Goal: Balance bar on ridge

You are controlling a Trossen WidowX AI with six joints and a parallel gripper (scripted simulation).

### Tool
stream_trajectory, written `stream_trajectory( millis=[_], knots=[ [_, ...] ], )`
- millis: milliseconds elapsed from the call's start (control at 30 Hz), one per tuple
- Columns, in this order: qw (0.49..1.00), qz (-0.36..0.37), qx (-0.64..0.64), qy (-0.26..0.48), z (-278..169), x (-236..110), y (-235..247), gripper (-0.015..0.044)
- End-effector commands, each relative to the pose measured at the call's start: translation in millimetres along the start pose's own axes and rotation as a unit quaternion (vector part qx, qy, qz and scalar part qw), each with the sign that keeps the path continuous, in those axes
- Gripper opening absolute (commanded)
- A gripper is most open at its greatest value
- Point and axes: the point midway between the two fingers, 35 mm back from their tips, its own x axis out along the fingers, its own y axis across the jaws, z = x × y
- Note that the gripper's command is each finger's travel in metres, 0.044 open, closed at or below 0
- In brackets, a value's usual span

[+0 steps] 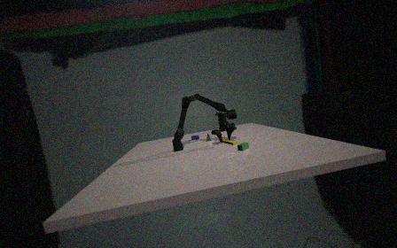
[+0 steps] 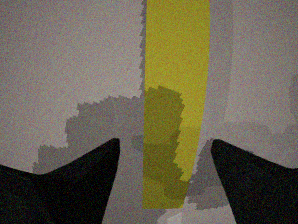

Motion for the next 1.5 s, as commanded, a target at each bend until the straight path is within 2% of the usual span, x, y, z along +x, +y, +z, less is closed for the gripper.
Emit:
stream_trajectory(
  millis=[0, 167, 367, 633, 767, 1467],
  knots=[
    [1.0, -0.002, 0.002, -0.001, 0.2, 1.1, -0.7, 0.0315],
    [1.0, -0.002, 0.002, -0.001, 0.2, 1.1, -0.7, 0.0315],
    [1.0, -0.001, 0.0, 0.0, -0.1, 0.4, -0.3, 0.0157],
    [1.0, -0.001, 0.0, 0.0, -0.1, 0.4, -0.3, 0.0104],
    [1.0, -0.001, 0.0, 0.0, 0.4, -5.9, 0.8, 0.0],
    [1.0, -0.001, 0.001, -0.001, 2.1, -60.0, 4.7, 0.0]
  ],
)
